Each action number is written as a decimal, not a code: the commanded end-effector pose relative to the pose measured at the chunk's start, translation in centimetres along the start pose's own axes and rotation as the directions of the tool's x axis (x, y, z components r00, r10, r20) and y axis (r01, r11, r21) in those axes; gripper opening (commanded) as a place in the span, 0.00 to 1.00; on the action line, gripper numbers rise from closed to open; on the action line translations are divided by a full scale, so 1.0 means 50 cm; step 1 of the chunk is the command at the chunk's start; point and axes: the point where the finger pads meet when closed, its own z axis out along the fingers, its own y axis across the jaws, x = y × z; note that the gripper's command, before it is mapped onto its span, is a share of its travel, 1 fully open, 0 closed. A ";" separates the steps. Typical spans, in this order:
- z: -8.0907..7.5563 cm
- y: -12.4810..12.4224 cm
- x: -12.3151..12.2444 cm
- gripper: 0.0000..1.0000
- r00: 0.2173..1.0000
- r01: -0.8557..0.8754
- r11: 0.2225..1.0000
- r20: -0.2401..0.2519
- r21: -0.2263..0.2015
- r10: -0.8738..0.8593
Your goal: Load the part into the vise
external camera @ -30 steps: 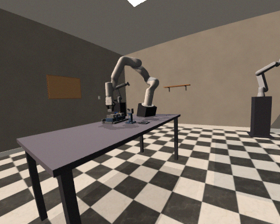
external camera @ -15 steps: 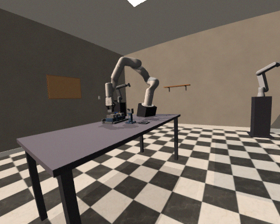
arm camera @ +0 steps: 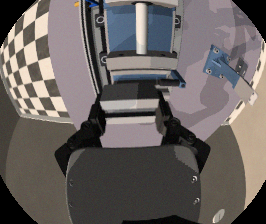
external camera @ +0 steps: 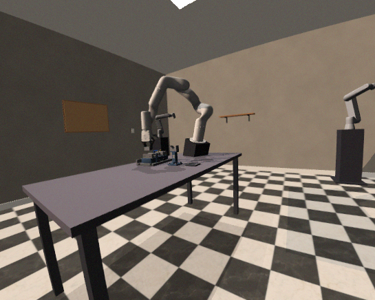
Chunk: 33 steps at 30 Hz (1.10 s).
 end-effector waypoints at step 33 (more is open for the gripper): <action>0.019 -0.001 -0.002 0.00 1.000 0.000 1.000 0.002 0.001 0.000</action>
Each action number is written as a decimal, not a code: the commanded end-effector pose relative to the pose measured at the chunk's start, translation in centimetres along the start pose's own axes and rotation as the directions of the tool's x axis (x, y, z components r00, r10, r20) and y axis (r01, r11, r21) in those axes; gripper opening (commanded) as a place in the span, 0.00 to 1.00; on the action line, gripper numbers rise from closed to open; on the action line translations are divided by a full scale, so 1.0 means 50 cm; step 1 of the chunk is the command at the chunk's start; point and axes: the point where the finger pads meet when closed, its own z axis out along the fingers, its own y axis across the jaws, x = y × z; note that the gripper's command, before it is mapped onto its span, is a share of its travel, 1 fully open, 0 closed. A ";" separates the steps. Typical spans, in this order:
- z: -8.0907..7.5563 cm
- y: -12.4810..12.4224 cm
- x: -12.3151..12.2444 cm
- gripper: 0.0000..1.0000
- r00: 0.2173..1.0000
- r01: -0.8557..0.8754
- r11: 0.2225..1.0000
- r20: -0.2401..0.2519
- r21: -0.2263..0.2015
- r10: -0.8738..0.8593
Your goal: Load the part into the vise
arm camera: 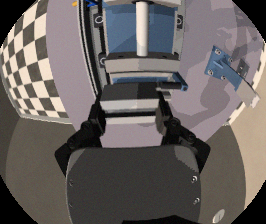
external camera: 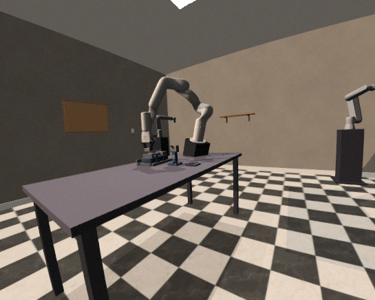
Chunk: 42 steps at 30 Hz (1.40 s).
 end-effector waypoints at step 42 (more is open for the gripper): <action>0.029 -0.001 -0.002 0.00 1.000 0.000 1.000 0.002 0.001 0.000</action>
